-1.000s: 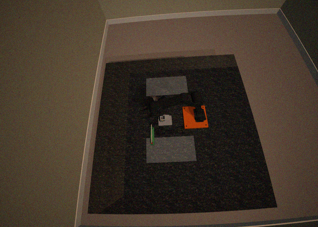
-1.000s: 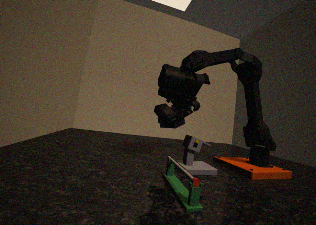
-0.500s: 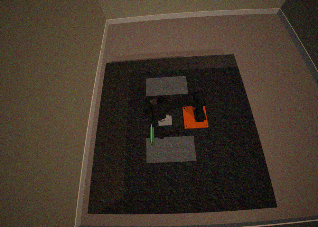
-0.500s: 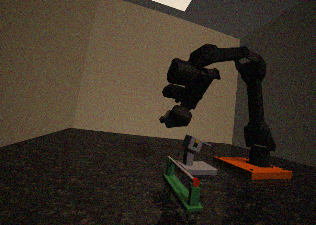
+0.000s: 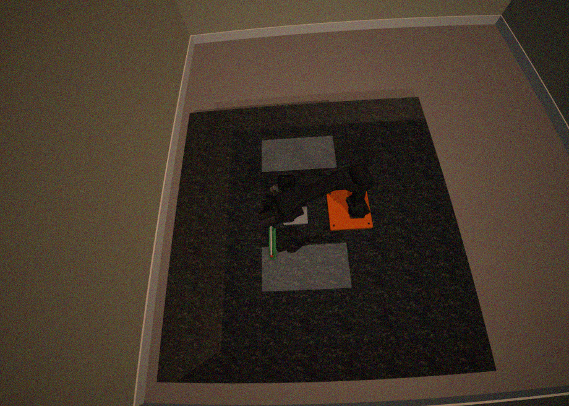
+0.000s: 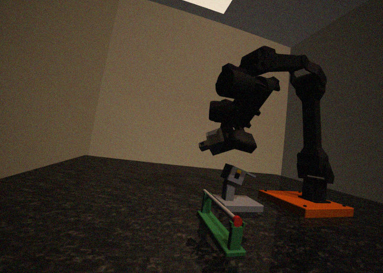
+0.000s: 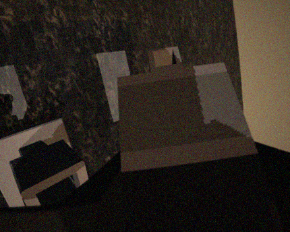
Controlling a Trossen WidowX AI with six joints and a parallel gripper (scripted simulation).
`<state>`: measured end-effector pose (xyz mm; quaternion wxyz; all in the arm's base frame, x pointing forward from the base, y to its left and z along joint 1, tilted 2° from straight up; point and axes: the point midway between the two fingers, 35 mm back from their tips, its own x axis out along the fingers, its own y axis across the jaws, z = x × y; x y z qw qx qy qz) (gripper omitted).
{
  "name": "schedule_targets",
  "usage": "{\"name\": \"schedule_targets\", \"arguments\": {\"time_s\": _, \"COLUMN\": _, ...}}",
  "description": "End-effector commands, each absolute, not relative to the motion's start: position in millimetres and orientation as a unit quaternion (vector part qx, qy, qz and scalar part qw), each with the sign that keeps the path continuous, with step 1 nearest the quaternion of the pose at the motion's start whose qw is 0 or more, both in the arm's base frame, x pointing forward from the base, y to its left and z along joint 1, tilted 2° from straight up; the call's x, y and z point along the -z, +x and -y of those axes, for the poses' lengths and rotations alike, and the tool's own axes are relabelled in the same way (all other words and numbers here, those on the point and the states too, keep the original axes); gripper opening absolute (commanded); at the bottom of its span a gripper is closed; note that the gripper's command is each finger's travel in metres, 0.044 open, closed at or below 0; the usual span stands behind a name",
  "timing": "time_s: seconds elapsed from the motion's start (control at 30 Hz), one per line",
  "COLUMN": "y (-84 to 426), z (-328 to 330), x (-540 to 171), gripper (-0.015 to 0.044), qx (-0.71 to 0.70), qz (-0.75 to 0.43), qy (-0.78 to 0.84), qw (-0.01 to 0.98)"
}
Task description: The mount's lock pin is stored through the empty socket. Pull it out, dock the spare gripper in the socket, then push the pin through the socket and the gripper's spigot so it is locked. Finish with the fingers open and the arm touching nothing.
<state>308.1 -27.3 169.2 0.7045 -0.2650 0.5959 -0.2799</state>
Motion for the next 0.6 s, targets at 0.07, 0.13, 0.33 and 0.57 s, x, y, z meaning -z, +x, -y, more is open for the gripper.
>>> {"name": "schedule_targets", "arguments": {"time_s": 0.07, "y": 301, "z": 20, "x": -176, "gripper": 0.0000, "qx": 0.223, "qz": -0.612, "qy": -0.335, "qw": 0.680}}
{"name": "schedule_targets", "arguments": {"time_s": 0.13, "y": 299, "z": 17, "x": -178, "gripper": 0.0000, "qx": 0.204, "qz": -0.617, "qy": -0.357, "qw": 0.671}}
{"name": "schedule_targets", "arguments": {"time_s": 0.33, "y": 292, "z": 10, "x": -182, "gripper": 0.0000, "qx": 0.145, "qz": -0.629, "qy": -0.420, "qw": 0.638}}
{"name": "schedule_targets", "arguments": {"time_s": 0.57, "y": 284, "z": 2, "x": -187, "gripper": 0.0000, "qx": 0.076, "qz": -0.635, "qy": -0.490, "qw": 0.592}}
